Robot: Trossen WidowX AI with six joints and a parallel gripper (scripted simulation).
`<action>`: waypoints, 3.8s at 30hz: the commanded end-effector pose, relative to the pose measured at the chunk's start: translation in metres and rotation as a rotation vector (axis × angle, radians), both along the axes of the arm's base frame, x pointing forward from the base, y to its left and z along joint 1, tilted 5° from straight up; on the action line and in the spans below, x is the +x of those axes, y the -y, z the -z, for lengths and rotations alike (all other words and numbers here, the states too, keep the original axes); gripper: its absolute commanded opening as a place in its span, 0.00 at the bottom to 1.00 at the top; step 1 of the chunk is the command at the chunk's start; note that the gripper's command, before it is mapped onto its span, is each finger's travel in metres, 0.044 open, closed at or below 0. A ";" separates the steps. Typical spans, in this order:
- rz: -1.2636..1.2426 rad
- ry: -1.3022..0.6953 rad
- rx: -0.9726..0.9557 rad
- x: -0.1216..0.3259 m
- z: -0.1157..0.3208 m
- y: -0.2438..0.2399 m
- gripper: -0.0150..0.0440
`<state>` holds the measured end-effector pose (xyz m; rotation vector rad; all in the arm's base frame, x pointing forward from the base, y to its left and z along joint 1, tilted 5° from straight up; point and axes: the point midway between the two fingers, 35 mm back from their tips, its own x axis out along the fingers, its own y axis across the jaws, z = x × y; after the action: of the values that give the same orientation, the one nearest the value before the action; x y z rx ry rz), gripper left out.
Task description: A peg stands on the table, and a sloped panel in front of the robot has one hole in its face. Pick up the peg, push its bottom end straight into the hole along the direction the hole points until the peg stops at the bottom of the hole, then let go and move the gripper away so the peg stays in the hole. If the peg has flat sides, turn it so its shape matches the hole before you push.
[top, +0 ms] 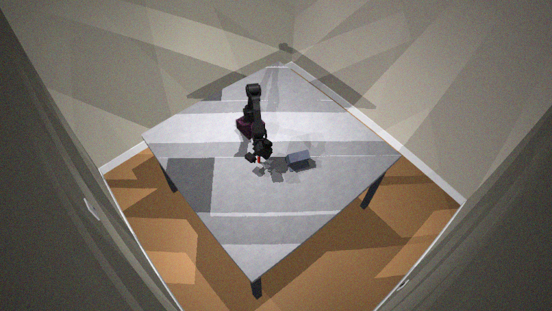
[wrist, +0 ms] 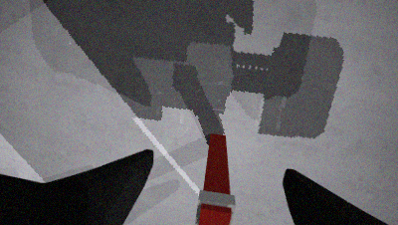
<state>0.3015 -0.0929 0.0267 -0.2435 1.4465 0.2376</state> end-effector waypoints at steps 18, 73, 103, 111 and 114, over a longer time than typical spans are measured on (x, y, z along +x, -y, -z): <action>0.000 0.001 0.000 0.000 0.000 0.000 0.25; 0.034 0.035 -0.115 0.008 -0.065 -0.025 0.25; 0.068 0.114 -0.214 0.018 -0.053 -0.053 0.25; 0.079 0.141 -0.236 0.020 -0.050 -0.061 0.25; 0.083 0.152 -0.244 0.021 -0.049 -0.064 0.25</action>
<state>0.3235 -0.0325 0.0783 -0.3885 1.3360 -0.0111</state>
